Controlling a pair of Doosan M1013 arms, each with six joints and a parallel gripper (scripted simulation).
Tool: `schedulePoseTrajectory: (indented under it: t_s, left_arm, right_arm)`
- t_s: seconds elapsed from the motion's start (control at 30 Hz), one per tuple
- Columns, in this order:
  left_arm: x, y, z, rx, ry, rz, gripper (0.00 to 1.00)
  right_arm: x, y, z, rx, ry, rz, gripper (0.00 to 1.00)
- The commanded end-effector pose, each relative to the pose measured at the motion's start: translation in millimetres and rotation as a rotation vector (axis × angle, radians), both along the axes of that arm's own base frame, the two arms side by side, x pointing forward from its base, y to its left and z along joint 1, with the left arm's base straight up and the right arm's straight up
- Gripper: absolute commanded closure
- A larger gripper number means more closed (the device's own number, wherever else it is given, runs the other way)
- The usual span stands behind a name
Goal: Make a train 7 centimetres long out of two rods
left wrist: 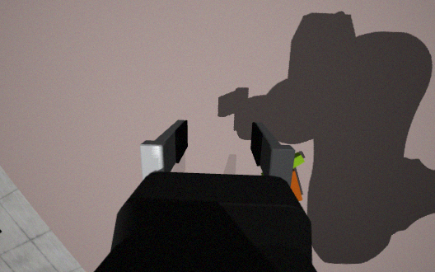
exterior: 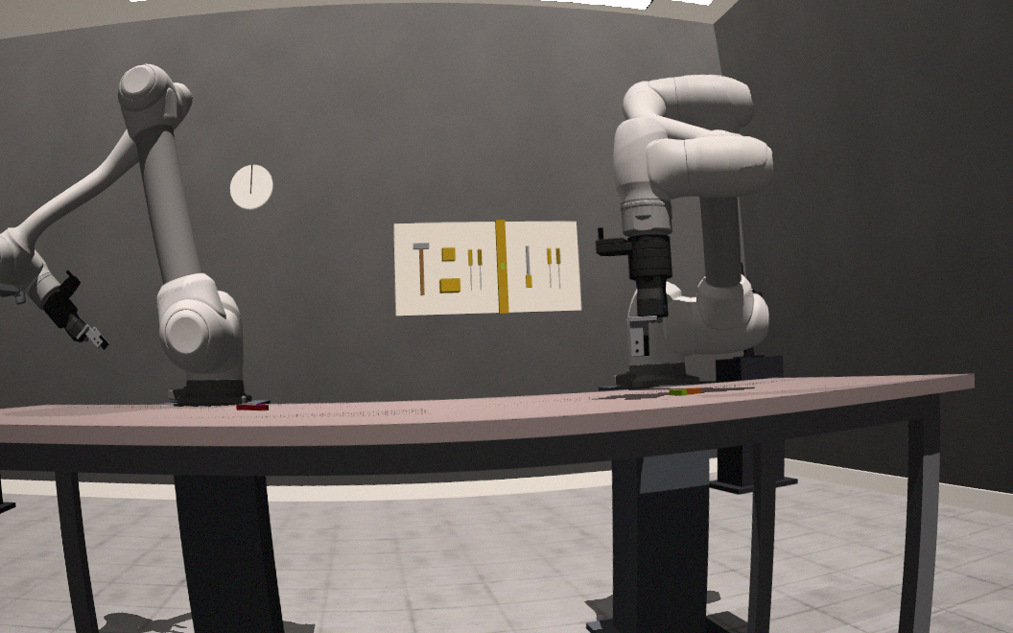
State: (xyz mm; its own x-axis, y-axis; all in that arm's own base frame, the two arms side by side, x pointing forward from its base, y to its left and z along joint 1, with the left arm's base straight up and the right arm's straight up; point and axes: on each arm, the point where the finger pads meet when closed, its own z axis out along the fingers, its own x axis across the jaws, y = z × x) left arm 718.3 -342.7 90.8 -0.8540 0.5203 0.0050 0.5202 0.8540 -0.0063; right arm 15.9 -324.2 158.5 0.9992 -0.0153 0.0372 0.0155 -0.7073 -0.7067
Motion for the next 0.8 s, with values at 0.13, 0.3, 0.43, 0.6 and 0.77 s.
schedulePoseTrajectory:
  t_s: [0.13, 0.3, 0.43, 0.6, 0.77]
  left_arm:
    - [-20, 63, -4.8, 0.004, -0.009, 0.3, 0.0]
    - [-35, 98, -9.0, 0.004, -0.009, 0.472, 0.0]
    - [-38, 106, -10.0, 0.004, -0.008, 0.51, 0.0]
    - [-38, 106, -10.1, 0.004, -0.008, 0.512, 0.0]
    - [-38, 106, -10.1, 0.004, -0.008, 0.512, 0.0]
  right_arm:
    - [0, 0, 0.3, -0.001, 0.0, 0.0, 0.0]
    - [0, 0, 0.3, -0.001, 0.0, 0.0, 0.0]
    - [0, 0, 0.3, -0.001, 0.0, 0.0, 0.0]
    - [0, 0, 0.3, -0.001, 0.0, 0.0, 0.0]
    - [0, 0, 0.3, -0.001, 0.0, 0.0, 0.0]
